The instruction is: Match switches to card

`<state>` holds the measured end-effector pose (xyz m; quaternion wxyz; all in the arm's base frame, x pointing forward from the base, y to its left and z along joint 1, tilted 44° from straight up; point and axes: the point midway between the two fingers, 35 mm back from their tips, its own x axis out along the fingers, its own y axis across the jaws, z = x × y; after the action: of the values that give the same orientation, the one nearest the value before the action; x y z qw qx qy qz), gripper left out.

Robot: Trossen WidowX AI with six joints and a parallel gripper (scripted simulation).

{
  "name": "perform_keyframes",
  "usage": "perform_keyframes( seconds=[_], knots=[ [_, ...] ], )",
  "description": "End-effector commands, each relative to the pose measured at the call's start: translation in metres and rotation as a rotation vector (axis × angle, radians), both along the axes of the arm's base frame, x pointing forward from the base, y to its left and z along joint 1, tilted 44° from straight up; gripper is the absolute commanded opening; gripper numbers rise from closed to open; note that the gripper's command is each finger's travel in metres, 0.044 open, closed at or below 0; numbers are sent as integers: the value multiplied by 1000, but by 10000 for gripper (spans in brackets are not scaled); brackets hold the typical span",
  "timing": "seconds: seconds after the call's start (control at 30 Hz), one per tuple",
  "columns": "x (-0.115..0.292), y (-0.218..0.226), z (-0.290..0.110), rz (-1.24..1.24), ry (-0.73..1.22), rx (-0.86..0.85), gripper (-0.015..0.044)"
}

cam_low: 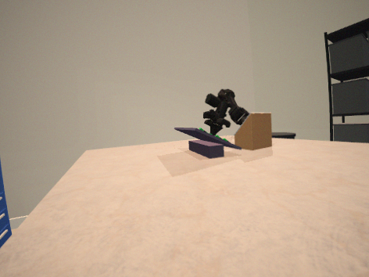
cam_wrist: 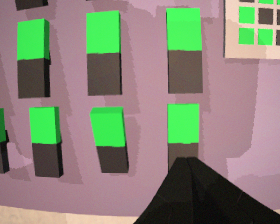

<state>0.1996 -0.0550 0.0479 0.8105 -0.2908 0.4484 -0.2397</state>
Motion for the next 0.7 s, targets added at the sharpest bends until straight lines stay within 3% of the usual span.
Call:
perform_keyframes(
  seconds=[0.0,0.67],
  knots=[
    [0,0,-1,3,4,1,0],
    [1,-2,-2,3,3,1,0]
  ],
)
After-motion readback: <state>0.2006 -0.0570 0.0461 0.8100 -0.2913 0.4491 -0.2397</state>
